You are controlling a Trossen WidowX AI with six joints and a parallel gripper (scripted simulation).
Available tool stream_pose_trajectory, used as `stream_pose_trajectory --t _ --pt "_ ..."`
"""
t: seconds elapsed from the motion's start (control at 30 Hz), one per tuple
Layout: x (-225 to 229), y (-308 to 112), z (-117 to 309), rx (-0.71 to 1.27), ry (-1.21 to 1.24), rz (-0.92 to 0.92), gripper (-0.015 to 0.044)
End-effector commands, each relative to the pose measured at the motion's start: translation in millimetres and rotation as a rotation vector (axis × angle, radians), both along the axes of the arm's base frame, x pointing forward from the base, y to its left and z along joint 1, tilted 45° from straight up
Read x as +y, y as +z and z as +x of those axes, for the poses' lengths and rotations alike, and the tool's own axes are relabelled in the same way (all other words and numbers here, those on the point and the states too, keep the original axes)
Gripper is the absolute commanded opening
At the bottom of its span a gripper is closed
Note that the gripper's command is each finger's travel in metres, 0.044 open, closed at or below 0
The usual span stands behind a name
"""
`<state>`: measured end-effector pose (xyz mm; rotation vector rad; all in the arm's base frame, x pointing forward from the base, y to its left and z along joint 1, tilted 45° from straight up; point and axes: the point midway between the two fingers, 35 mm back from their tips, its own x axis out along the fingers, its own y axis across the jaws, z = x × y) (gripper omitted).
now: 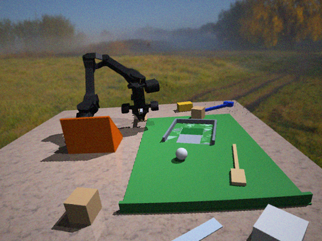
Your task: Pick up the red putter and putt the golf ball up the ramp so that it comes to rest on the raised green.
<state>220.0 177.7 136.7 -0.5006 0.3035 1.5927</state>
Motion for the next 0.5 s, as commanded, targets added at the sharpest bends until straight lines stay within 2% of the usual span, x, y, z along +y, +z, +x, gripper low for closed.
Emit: stream_pose_trajectory --t 0.0,0.47 --pt "-0.1 0.3 0.0 -0.002 0.001 0.0 0.0" --pt "-32.4 24.5 5.0 -0.002 0.0 -0.023 0.0"
